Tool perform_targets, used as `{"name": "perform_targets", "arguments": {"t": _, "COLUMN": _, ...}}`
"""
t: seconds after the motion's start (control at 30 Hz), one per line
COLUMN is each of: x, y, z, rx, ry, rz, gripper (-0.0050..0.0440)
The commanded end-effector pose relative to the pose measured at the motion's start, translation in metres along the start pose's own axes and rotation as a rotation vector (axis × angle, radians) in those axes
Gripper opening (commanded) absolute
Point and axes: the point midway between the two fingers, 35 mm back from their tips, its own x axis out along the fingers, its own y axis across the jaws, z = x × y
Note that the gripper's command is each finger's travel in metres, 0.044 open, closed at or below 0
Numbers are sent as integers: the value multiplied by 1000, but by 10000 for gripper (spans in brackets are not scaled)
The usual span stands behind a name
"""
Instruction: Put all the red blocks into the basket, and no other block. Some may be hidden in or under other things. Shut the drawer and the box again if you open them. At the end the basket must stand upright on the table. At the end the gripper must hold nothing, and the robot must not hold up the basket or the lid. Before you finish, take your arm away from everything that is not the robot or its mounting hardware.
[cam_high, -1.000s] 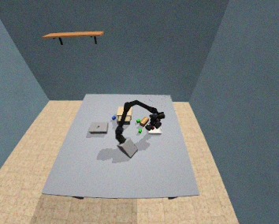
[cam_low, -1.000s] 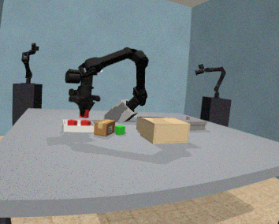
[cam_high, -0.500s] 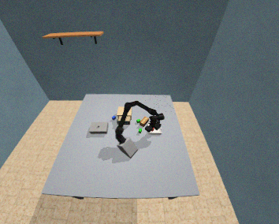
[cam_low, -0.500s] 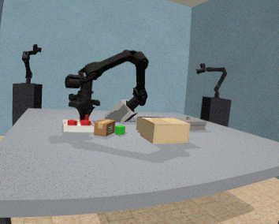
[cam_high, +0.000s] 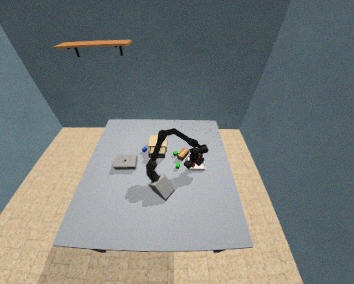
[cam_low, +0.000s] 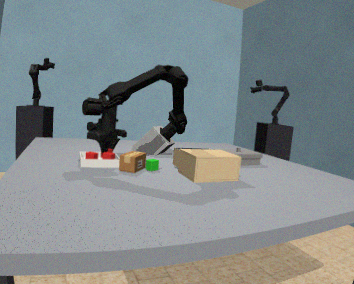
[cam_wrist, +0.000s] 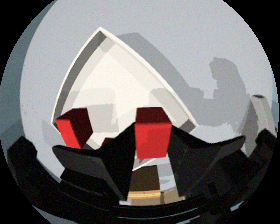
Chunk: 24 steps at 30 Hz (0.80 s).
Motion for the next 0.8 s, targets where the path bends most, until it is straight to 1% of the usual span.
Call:
{"name": "perform_targets", "arguments": {"t": 0.0, "x": 4, "y": -1, "z": 0, "rx": 7, "ry": 5, "rz": -3, "gripper": 0}}
{"name": "perform_targets", "arguments": {"t": 0.07, "x": 4, "y": -1, "z": 0, "rx": 7, "ry": 5, "rz": -3, "gripper": 0}}
{"name": "perform_targets", "arguments": {"t": 0.1, "x": 4, "y": -1, "z": 0, "rx": 7, "ry": 5, "rz": -3, "gripper": 197}}
{"name": "perform_targets", "arguments": {"t": 0.47, "x": 4, "y": -1, "z": 0, "rx": 7, "ry": 5, "rz": -3, "gripper": 197}}
{"name": "perform_targets", "arguments": {"t": 0.77, "x": -56, "y": -1, "z": 0, "rx": 7, "ry": 5, "rz": -3, "gripper": 197}}
